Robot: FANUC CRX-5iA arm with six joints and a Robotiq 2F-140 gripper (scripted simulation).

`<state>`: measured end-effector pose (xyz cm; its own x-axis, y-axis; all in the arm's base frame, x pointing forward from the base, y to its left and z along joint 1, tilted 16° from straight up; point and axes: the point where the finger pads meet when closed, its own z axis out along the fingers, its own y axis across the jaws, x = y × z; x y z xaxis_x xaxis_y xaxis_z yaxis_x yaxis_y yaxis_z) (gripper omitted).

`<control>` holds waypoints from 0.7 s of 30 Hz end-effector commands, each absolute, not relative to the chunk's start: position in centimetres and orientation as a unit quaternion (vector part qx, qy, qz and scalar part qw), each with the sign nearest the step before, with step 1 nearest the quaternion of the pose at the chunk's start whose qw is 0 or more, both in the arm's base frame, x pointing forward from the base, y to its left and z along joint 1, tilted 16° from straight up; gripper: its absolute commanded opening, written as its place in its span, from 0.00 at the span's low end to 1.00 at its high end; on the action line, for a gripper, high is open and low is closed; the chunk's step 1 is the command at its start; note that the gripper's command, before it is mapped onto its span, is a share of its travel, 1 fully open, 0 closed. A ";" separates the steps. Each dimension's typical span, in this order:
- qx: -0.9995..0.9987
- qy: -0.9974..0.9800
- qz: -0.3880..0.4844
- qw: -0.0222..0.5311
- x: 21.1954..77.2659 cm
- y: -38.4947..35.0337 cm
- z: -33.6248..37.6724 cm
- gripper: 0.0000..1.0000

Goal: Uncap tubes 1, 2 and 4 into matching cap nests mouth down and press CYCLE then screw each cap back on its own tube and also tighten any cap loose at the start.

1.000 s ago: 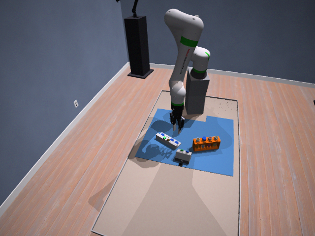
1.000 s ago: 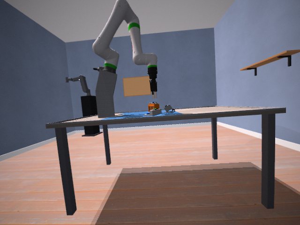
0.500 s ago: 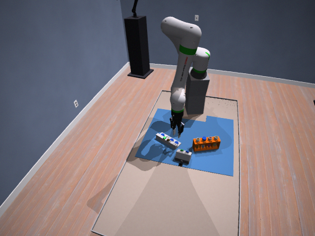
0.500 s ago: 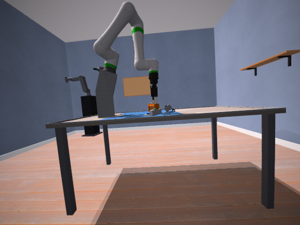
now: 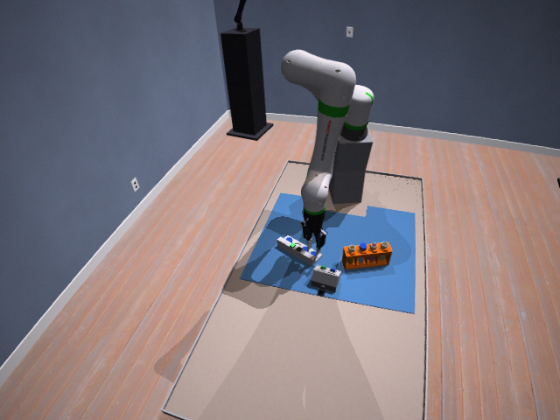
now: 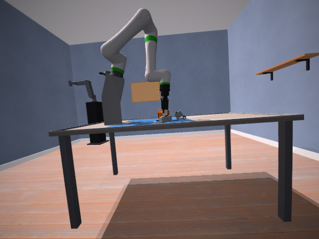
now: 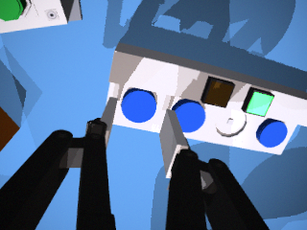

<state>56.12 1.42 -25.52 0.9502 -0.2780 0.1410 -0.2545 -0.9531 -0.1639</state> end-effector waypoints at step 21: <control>-0.981 0.135 -0.115 0.081 56.6 1.6 -27.2 0.29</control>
